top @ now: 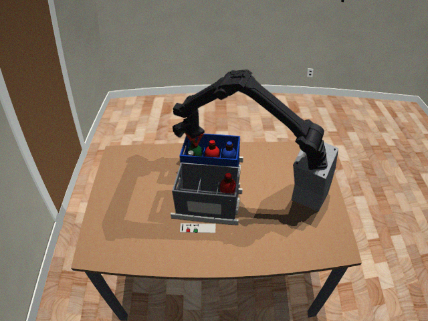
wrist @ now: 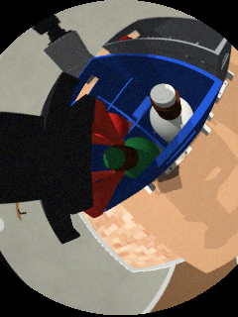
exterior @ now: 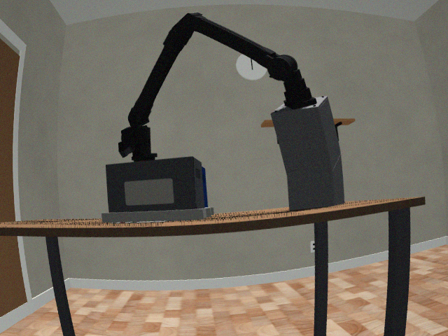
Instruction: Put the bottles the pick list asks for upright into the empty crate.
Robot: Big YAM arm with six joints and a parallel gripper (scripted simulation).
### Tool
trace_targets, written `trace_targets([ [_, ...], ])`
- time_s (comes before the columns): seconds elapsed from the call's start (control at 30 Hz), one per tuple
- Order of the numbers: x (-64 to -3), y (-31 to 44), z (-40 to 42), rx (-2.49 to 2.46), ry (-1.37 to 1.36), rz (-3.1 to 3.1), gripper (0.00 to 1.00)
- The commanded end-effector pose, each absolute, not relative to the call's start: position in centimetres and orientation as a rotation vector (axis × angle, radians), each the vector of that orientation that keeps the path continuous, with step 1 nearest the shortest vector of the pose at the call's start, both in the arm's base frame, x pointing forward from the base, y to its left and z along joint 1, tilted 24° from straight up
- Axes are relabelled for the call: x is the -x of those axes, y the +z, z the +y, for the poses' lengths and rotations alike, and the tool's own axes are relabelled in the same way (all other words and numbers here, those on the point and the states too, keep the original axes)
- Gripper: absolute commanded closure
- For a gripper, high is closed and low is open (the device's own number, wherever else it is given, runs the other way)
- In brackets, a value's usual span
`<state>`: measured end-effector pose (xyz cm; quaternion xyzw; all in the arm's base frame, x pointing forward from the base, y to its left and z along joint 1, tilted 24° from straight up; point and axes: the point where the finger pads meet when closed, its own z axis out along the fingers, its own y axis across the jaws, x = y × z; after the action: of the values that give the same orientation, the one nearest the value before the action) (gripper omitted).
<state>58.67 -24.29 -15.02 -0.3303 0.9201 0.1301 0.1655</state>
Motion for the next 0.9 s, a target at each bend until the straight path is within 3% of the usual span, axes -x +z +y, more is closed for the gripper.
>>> trace_targets([
  [0.0, -59.2, -14.8, -23.8, 0.950, 0.352, 2.610, 1.00],
  [0.87, -58.1, -12.6, -25.9, 0.930, 0.342, 2.613, 1.00],
])
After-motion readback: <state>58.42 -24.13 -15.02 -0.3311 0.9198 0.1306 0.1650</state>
